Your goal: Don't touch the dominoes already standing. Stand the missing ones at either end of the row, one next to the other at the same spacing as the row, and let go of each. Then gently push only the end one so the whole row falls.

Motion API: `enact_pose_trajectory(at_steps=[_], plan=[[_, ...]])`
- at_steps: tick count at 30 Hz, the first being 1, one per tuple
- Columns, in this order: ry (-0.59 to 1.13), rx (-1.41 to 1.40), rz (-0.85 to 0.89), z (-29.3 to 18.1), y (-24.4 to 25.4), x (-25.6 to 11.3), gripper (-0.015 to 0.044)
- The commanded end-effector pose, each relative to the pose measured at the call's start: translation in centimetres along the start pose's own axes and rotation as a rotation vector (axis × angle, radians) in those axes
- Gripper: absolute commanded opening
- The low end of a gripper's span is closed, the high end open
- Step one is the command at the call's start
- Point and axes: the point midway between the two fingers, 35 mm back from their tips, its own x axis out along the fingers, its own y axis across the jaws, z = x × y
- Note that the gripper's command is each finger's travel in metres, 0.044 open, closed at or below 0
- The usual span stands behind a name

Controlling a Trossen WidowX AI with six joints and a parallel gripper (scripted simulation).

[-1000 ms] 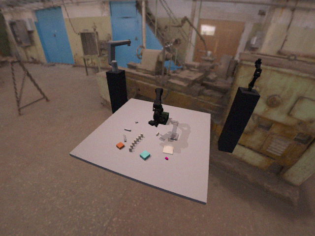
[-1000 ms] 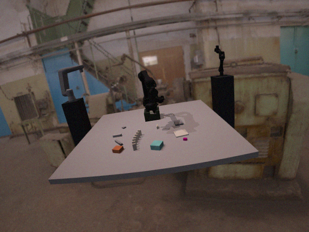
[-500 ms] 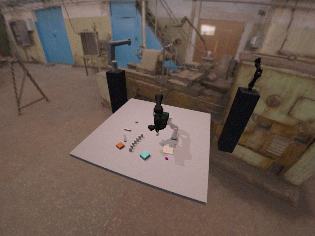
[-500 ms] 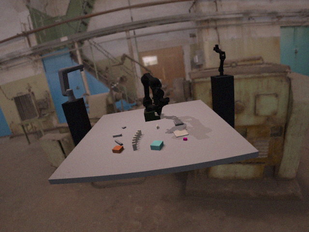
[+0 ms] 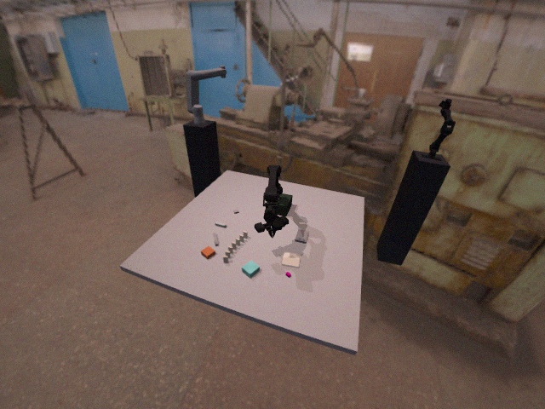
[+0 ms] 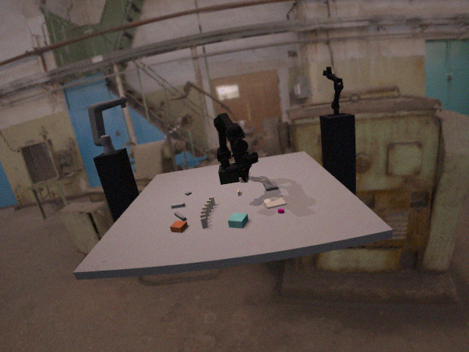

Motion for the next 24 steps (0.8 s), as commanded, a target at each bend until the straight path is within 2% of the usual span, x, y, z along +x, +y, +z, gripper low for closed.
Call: enact_pose_trajectory(at_steps=[1,24], plan=[[-0.075,0.035,0.005,0.6,-0.6,1.1,0.0023],[-0.482,0.143,0.021,2.7,-3.4,5.1,0.0023]])
